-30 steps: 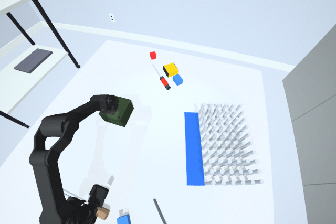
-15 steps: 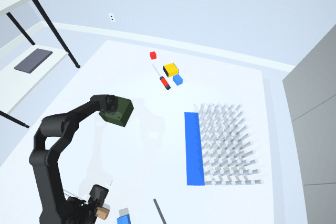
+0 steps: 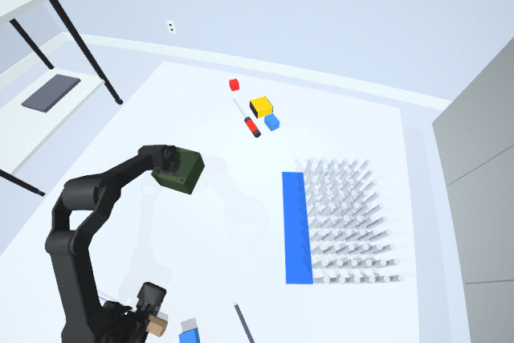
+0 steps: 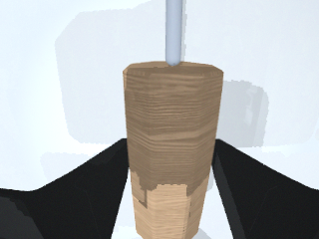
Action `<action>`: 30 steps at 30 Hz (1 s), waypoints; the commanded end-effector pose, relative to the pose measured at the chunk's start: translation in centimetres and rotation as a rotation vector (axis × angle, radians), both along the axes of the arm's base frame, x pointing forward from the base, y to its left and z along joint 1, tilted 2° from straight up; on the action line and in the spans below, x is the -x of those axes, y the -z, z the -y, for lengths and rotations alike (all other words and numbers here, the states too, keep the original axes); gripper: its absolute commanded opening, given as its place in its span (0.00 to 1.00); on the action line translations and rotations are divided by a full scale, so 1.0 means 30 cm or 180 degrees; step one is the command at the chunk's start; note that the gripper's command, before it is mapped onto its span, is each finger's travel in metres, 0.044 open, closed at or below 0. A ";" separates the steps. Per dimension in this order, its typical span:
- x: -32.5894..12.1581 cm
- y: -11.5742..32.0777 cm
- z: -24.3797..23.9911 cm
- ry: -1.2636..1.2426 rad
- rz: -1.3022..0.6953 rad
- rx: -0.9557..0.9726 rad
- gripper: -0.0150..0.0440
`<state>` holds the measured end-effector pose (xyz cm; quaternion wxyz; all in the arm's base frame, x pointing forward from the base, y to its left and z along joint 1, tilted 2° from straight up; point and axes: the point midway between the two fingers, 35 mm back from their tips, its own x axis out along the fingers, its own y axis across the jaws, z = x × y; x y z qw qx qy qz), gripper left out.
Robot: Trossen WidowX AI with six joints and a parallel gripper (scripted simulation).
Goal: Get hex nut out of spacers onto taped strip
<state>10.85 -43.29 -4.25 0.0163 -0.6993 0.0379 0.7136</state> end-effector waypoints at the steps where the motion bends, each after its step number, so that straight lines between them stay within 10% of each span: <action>1: 0.000 -0.001 0.000 0.0000 0.0001 0.0002 0.79; 6: 0.000 -0.001 0.000 0.0000 0.0001 0.0002 1.00; 12: -0.005 -0.224 -0.007 0.0000 0.0001 0.0000 1.00; 30: -0.005 -0.233 -0.008 0.0000 0.0000 0.0000 1.00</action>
